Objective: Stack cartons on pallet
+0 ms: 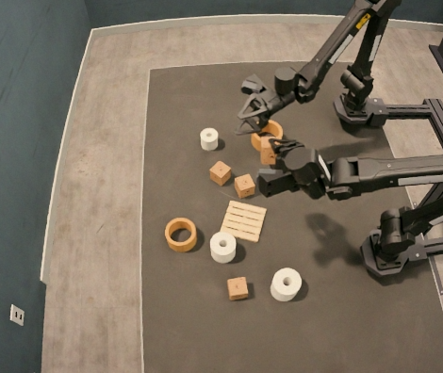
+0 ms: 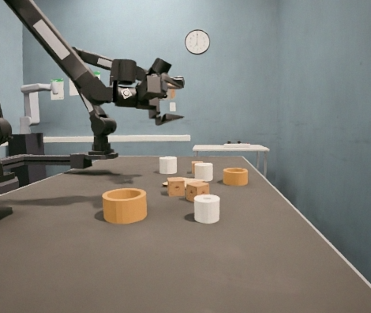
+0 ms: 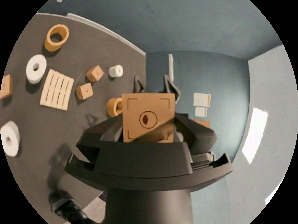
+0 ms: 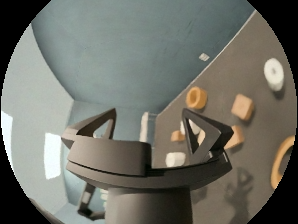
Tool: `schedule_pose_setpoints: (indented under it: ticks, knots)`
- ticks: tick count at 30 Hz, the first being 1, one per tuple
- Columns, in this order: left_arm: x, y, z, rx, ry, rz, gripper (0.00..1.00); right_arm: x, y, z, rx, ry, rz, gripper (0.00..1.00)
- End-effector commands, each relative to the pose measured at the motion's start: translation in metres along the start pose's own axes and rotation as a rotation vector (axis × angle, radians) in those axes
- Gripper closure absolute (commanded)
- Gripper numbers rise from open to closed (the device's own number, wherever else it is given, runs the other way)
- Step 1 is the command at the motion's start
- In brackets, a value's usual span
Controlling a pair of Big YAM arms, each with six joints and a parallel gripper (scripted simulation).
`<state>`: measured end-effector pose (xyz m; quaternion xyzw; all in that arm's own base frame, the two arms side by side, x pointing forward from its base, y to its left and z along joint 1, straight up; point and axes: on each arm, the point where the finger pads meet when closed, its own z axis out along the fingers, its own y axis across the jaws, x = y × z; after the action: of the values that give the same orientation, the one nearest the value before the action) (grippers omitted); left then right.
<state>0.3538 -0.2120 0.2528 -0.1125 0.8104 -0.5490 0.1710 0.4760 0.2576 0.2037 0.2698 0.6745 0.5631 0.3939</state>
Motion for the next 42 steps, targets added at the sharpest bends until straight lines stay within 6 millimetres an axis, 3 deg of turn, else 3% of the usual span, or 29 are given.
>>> schedule_pose_setpoints:
  ticks: [1, 3, 4, 8, 10, 16, 42]
  knots:
    - [-0.013, -0.024, -0.003, 0.03, -0.019, 0.023, 0.54, 0.033, 0.006, -0.003, -0.103, 0.045, 0.21, 0.0]
    - [-0.013, -0.024, -0.003, 0.03, -0.019, 0.023, 0.54, 0.047, 0.014, -0.004, -0.147, 0.076, 0.274, 0.0]
    - [-0.013, -0.024, -0.003, 0.03, -0.019, 0.023, 0.54, 0.051, 0.028, 0.0, -0.192, 0.092, 0.309, 0.0]
    - [-0.013, -0.024, -0.003, 0.03, -0.019, 0.023, 0.54, 0.081, 0.031, -0.015, -0.243, 0.17, 0.442, 0.0]
    - [-0.013, -0.024, -0.003, 0.03, -0.019, 0.023, 0.54, 0.091, 0.049, -0.013, -0.304, 0.209, 0.49, 0.0]
    - [-0.013, -0.024, -0.003, 0.03, -0.019, 0.023, 0.54, 0.106, 0.049, -0.022, -0.325, 0.248, 0.517, 0.0]
    - [-0.013, -0.024, -0.003, 0.03, -0.019, 0.023, 0.54, 0.102, 0.051, -0.018, -0.329, 0.235, 0.485, 0.0]
